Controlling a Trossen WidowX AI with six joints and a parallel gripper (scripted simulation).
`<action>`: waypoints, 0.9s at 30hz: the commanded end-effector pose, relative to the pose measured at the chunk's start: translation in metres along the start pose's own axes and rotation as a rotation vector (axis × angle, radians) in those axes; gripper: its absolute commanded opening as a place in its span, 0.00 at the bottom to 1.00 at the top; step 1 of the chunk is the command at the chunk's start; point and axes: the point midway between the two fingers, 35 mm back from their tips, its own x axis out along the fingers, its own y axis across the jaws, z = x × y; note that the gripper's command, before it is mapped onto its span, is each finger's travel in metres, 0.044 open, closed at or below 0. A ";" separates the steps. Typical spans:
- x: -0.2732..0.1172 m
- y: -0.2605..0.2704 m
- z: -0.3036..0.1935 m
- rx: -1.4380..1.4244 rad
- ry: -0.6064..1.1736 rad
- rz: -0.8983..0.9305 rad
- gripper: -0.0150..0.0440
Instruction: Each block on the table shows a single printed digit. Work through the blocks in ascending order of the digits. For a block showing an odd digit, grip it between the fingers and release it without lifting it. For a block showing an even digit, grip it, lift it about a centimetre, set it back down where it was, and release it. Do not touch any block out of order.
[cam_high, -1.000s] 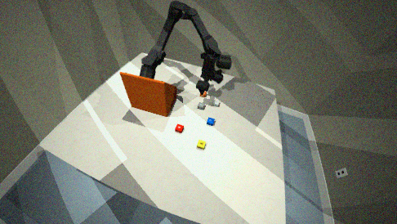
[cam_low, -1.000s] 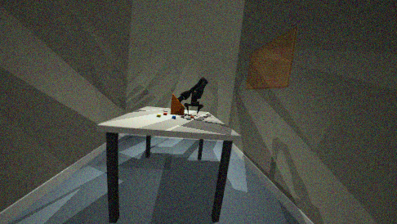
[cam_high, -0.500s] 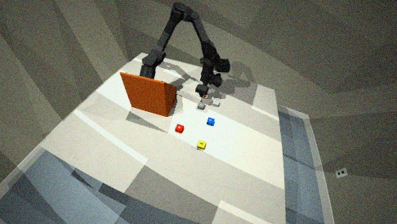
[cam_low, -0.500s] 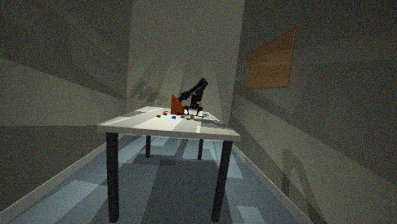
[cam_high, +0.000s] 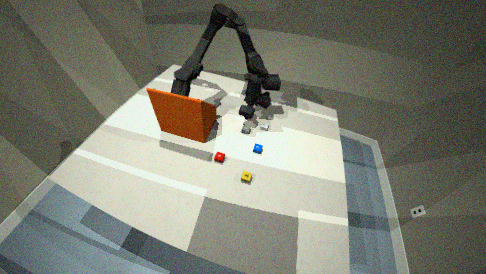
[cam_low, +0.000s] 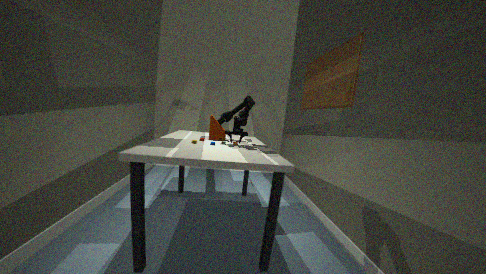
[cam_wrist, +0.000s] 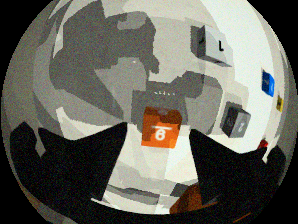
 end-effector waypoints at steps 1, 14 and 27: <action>0.000 -0.001 0.000 0.005 -0.003 -0.005 0.49; 0.000 -0.001 0.000 0.005 -0.003 -0.005 0.46; 0.000 -0.001 0.000 0.005 -0.003 -0.005 0.46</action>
